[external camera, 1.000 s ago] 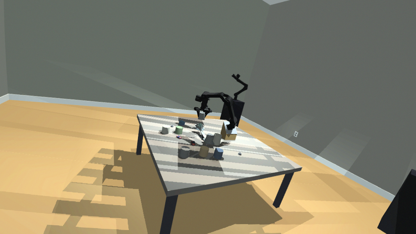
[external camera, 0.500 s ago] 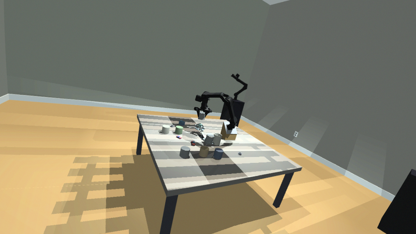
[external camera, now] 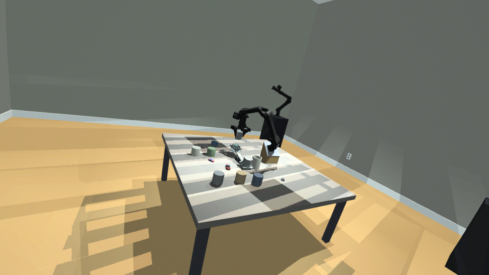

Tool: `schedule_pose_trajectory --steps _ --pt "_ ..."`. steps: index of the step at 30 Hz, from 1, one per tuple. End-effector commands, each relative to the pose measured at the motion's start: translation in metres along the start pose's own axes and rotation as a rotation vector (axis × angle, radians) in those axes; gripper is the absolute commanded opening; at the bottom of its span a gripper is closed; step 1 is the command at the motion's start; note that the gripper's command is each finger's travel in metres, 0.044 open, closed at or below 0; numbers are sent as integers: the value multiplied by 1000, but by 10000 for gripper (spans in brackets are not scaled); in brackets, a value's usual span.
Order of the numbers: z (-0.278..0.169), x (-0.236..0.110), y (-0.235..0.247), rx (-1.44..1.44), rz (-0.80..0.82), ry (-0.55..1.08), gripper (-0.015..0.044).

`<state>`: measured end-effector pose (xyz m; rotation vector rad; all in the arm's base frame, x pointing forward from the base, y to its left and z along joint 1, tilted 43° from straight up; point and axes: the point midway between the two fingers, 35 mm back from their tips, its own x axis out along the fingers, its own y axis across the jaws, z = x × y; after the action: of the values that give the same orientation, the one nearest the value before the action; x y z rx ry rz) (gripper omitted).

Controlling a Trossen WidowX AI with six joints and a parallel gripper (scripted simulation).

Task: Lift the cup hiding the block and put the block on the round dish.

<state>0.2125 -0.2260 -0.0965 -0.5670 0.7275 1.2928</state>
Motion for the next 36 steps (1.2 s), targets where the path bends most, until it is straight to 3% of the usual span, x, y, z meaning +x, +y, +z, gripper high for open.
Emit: schedule_pose_trajectory --steps 1,13,24,36 --pt "-23 14 25 -2 7 1 0" --pt "-78 66 109 -7 12 -5 0" --pt "-78 106 111 -8 11 -6 0" --pt "-78 117 111 -8 11 -6 0"
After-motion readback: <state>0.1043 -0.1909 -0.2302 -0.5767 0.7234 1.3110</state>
